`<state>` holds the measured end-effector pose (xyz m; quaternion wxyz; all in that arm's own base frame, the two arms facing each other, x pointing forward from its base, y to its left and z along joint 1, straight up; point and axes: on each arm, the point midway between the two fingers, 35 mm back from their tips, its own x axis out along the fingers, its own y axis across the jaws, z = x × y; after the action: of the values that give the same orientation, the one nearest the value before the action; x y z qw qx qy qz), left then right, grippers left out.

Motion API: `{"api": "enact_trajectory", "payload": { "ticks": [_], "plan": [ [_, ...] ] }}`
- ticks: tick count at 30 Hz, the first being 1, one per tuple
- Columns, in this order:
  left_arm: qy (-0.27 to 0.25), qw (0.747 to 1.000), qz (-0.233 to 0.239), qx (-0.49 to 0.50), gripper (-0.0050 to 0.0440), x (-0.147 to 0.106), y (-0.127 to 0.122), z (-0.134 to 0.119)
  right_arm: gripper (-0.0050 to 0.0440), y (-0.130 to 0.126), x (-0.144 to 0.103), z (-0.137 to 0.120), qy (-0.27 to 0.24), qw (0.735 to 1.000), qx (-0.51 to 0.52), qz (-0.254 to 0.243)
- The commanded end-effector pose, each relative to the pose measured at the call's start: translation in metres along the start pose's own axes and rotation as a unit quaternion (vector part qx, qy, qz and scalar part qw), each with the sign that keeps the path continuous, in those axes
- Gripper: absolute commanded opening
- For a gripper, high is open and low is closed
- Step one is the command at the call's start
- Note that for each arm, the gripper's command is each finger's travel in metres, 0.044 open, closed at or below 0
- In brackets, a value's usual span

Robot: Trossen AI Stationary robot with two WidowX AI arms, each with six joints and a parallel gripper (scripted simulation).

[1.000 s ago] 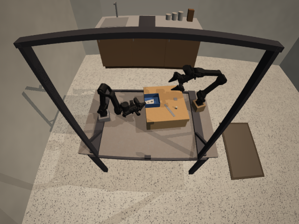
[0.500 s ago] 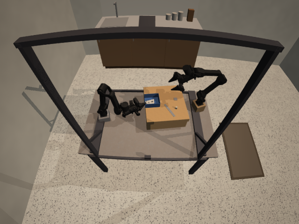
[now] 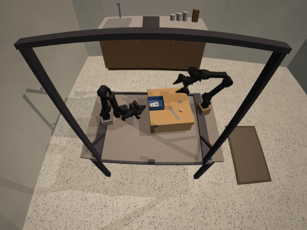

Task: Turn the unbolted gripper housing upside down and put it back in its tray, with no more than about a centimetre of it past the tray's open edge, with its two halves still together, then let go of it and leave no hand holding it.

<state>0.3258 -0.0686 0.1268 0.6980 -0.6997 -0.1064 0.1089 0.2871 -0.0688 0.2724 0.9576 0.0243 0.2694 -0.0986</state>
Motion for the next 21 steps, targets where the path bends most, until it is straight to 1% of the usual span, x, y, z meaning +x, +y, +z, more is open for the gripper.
{"api": "enact_trajectory", "payload": {
  "ticks": [1,3,21],
  "plan": [
    [0.000,1.000,-0.007,-0.008,0.0173,-0.0012,-0.0061,0.0006,0.0440,0.0005,-0.0038,0.0053,-0.010,1.000,0.002,0.002],
    [0.000,1.000,-0.007,-0.008,0.0219,-0.0012,-0.0061,0.0006,0.0440,0.0005,-0.0038,0.0053,-0.010,1.000,0.002,0.002],
    [0.000,1.000,-0.007,-0.008,0.0219,-0.0012,-0.0061,0.0006,0.0440,0.0005,-0.0038,0.0053,-0.010,1.000,0.002,0.002]
  ]
}}
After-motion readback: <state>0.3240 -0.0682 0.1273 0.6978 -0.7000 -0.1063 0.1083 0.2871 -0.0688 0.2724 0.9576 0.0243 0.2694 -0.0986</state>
